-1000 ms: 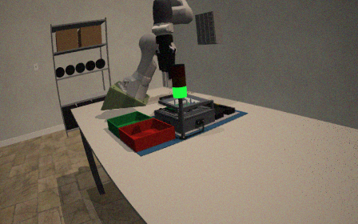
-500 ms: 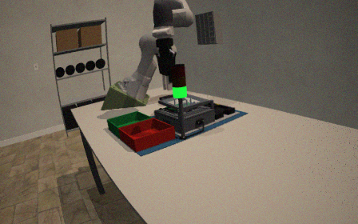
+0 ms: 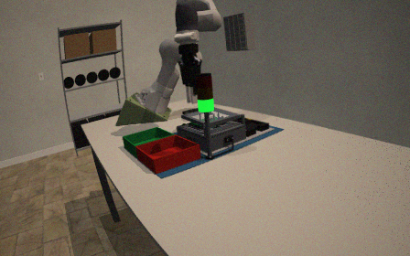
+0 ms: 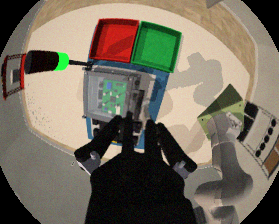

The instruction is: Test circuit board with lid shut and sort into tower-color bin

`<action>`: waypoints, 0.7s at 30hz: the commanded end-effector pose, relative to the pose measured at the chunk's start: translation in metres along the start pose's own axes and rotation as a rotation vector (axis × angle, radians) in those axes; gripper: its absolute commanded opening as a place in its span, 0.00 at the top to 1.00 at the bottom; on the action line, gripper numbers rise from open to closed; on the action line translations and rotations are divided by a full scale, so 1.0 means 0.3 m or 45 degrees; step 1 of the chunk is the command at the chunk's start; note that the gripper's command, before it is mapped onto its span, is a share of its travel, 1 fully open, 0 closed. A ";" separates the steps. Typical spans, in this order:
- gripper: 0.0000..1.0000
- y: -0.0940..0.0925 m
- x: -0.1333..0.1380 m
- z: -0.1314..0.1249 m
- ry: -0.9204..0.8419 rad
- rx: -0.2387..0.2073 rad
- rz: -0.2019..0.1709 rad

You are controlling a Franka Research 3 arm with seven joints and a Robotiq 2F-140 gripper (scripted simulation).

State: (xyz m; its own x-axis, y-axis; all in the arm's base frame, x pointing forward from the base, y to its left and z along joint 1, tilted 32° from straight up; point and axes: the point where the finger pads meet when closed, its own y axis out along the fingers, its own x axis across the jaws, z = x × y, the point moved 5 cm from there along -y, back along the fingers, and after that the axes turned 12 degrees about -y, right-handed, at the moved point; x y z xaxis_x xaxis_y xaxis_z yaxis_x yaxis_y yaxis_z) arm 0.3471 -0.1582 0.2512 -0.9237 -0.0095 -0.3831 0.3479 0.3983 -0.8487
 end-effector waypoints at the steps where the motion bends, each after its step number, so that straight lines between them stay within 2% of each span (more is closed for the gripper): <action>1: 0.84 0.005 0.002 0.000 -0.005 -0.001 0.000; 12: 0.84 0.010 0.002 0.000 -0.005 -0.001 0.000; 21: 0.84 0.049 0.004 0.000 -0.005 -0.001 0.000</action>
State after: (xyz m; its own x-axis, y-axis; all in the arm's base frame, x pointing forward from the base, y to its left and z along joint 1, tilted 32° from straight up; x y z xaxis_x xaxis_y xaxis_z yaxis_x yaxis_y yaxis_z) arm 0.3494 -0.1528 0.2423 -0.9254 -0.0094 -0.3788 0.3433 0.4024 -0.8487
